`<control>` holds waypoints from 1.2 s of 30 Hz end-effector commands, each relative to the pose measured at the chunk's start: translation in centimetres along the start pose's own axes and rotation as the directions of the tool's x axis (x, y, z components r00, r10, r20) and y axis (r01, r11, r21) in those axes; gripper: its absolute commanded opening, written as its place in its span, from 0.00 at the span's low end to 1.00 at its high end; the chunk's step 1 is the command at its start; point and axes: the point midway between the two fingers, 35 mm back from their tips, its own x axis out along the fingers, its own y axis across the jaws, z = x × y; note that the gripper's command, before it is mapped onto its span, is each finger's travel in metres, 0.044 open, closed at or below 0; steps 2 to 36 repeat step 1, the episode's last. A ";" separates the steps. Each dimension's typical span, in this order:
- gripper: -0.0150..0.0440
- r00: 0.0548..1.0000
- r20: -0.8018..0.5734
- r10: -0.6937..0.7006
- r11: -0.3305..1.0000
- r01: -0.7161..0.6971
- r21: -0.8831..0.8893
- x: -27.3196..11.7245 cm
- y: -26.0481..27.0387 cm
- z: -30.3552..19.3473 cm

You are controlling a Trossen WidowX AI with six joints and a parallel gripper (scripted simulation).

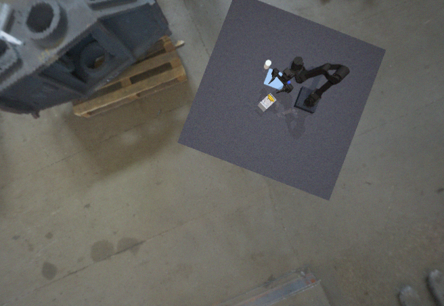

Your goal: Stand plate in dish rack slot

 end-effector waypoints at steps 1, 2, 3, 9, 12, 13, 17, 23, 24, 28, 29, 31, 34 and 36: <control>0.93 0.995 -0.035 -0.094 0.994 0.096 0.058 0.2 -2.8 0.9; 0.93 0.995 -0.035 -0.094 0.994 0.096 0.058 0.2 -2.8 0.9; 0.93 0.995 -0.035 -0.094 0.994 0.096 0.058 0.2 -2.8 0.9; 0.93 0.995 -0.035 -0.094 0.994 0.096 0.058 0.2 -2.8 0.9; 0.93 0.995 -0.035 -0.094 0.994 0.096 0.058 0.2 -2.8 0.9; 0.93 0.995 -0.035 -0.094 0.994 0.096 0.058 0.2 -2.8 0.9; 0.93 0.995 -0.035 -0.094 0.994 0.096 0.058 0.2 -2.8 0.9; 0.93 0.995 -0.035 -0.094 0.994 0.096 0.058 0.2 -2.8 0.9; 0.93 0.995 -0.035 -0.094 0.994 0.096 0.058 0.2 -2.8 0.9; 0.93 0.995 -0.035 -0.094 0.994 0.096 0.058 0.2 -2.8 0.9; 0.93 0.995 -0.035 -0.094 0.994 0.096 0.058 0.2 -2.8 0.9; 0.93 0.995 -0.035 -0.094 0.994 0.096 0.058 0.2 -2.8 0.9; 0.93 0.995 -0.035 -0.094 0.994 0.096 0.058 0.2 -2.8 0.9; 0.93 0.995 -0.035 -0.094 0.994 0.096 0.058 0.2 -2.8 0.9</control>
